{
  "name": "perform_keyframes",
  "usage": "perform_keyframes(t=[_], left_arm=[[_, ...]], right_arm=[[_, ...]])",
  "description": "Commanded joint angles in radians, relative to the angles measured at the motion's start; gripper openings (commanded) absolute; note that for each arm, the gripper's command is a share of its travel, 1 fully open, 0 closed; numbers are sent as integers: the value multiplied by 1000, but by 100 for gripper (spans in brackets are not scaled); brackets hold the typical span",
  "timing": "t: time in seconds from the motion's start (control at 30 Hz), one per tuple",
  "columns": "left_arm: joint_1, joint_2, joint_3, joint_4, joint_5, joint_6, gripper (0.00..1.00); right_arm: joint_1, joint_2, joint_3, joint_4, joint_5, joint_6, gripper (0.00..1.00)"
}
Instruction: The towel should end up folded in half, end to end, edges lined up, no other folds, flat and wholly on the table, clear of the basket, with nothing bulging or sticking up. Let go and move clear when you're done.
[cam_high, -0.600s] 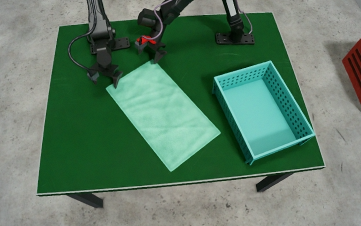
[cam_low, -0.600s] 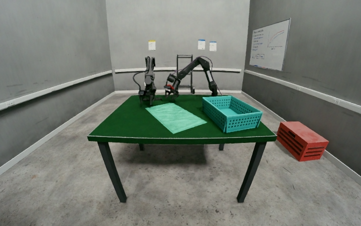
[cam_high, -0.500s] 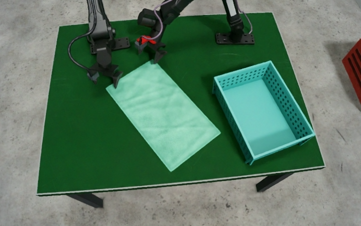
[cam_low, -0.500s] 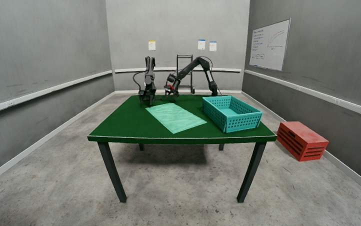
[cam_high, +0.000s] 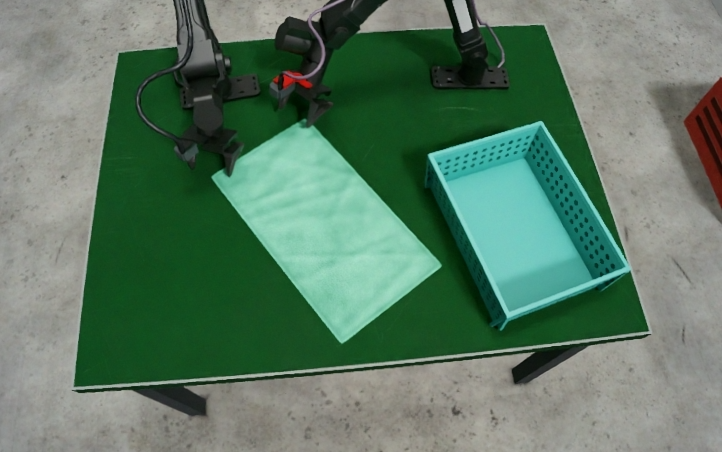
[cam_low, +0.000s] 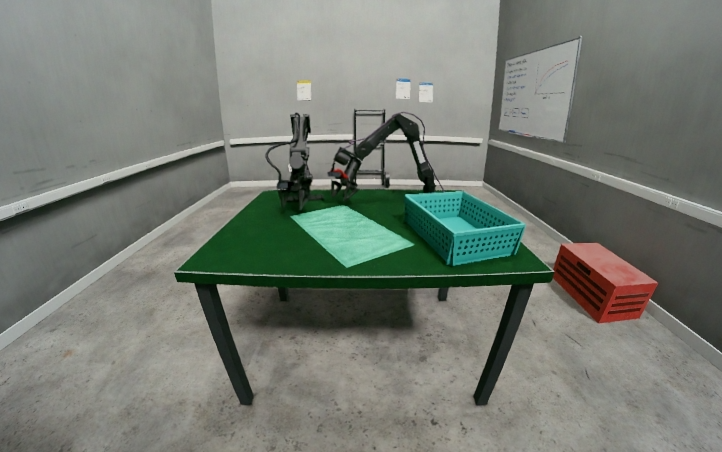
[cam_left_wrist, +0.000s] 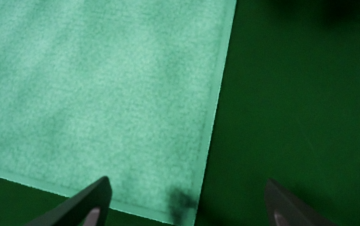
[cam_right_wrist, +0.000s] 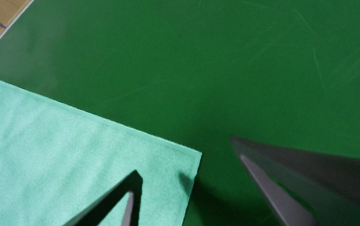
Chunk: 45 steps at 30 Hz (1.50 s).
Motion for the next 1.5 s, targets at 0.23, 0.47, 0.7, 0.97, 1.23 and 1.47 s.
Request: perform_keyframes(t=[0.23,0.47,0.7,0.97,1.23,1.47], left_arm=[[1,-31,35,-27,2,83,34],[10,4,40,-8,4,79,34],[12,39,-46,70,4,84,34],[13,74,-69,116,17,72,34],[0,70,-49,117,-1,70,34],[5,89,-62,140,-7,67,34]], right_arm=[[-7,-33,21,-10,1,85,34],[10,-4,-15,38,9,88,34],[-11,37,-79,105,2,84,34],[-6,76,-139,203,5,75,34],[-12,105,-111,235,1,83,34],[-10,113,-146,259,1,74,34]])
